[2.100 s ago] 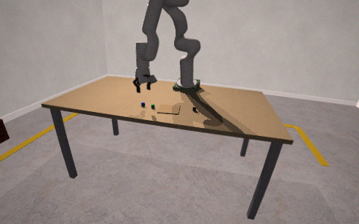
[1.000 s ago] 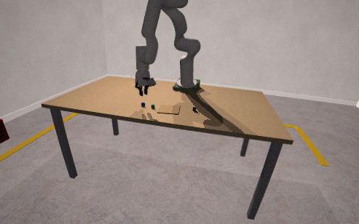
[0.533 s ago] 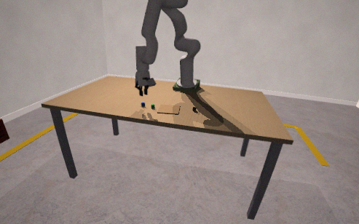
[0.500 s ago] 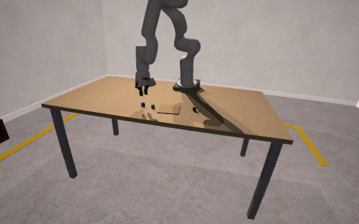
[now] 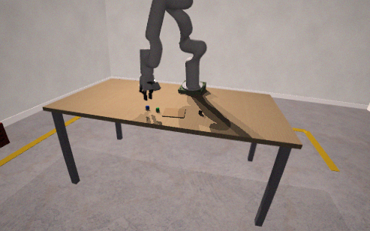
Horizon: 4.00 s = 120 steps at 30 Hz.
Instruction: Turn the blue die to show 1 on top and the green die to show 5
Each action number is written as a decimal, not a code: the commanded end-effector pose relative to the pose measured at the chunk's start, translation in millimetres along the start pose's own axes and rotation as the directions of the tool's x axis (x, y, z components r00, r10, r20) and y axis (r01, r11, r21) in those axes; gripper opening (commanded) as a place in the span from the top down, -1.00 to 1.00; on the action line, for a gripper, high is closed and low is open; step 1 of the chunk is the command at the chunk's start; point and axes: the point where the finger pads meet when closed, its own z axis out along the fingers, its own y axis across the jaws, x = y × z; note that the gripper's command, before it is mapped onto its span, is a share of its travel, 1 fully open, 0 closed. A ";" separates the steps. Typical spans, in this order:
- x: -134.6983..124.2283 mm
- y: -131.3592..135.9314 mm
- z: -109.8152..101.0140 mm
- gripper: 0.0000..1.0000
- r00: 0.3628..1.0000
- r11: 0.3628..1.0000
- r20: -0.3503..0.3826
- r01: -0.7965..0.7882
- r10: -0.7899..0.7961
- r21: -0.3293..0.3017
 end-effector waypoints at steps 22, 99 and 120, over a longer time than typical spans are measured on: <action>1.2 2.6 34.6 0.28 1.000 1.000 -0.001 0.000 0.000 -0.002; 1.5 3.8 41.1 0.28 1.000 1.000 -0.001 0.000 0.000 -0.002; 1.5 3.8 41.1 0.28 1.000 1.000 -0.001 0.000 0.000 -0.002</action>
